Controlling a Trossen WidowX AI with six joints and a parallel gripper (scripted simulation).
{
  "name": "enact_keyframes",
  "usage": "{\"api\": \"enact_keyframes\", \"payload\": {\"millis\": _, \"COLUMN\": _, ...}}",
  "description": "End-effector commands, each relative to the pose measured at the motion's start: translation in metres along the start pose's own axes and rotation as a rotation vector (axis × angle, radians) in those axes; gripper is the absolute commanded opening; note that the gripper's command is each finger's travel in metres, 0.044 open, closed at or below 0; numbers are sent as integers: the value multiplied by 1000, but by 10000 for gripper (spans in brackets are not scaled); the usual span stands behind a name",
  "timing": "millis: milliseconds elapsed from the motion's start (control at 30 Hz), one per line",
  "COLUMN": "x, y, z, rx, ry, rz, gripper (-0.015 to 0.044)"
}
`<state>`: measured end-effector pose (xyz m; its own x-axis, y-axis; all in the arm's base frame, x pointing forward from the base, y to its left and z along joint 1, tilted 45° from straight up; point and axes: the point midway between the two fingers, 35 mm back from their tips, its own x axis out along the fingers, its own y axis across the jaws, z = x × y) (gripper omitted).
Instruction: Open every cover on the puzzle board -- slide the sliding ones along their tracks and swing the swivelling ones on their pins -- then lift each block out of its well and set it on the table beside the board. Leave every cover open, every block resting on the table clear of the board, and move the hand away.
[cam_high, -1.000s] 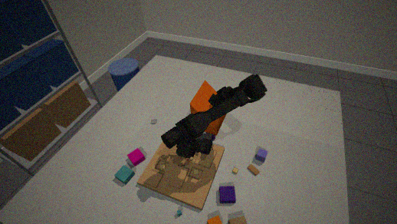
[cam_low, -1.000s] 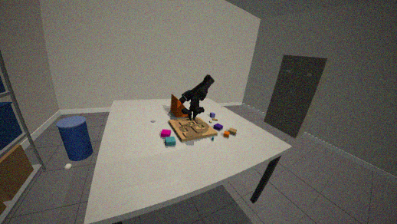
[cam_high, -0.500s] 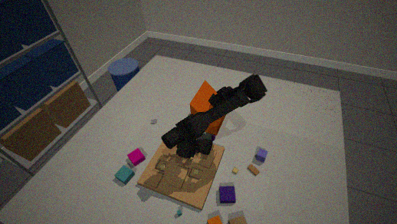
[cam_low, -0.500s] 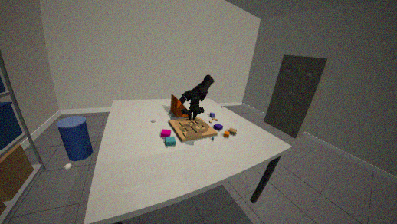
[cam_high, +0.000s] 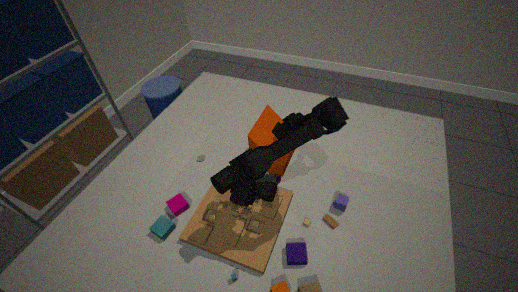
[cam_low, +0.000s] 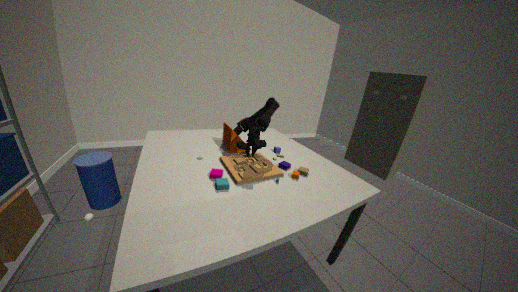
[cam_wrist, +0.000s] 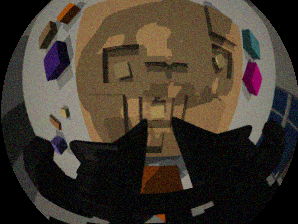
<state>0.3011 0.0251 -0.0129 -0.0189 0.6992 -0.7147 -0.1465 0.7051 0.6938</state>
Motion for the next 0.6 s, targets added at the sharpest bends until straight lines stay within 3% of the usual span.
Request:
{"api": "enact_keyframes", "payload": {"millis": 0, "x": 2, "y": 1, "z": 0, "rx": 3, "ry": -2, "rz": 4, "gripper": 144}}
{"api": "enact_keyframes", "payload": {"millis": 567, "x": 18, "y": 1, "z": 0, "rx": 3, "ry": -2, "rz": 5, "gripper": 144}}
